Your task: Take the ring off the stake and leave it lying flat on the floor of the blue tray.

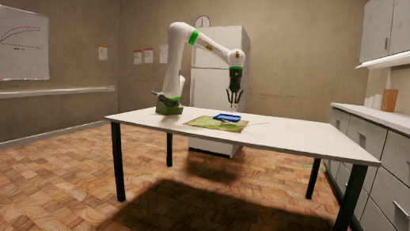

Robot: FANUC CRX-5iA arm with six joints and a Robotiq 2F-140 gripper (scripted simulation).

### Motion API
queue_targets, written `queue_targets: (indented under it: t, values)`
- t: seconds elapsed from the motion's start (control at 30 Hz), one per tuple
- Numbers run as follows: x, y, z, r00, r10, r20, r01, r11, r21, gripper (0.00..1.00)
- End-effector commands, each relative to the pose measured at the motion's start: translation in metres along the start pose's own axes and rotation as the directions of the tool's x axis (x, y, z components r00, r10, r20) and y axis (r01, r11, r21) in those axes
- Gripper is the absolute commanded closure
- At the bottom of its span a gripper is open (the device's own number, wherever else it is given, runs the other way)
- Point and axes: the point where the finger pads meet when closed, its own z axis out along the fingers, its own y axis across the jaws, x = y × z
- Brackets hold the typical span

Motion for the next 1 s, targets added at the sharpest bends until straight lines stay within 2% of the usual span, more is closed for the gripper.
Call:
queue_targets:
  t: [0.0, 0.5, 0.97]
  values:
    - [0.000, 0.001, -0.001, 1.000, 0.000, 0.001, 0.000, 1.000, -0.002, 0.85]
    - [0.000, 0.001, 0.001, 1.000, 0.000, 0.000, 0.000, 1.000, -0.002, 0.85]
    - [-0.001, 0.001, 0.015, 1.000, 0.000, 0.000, 0.000, 1.000, -0.001, 0.85]
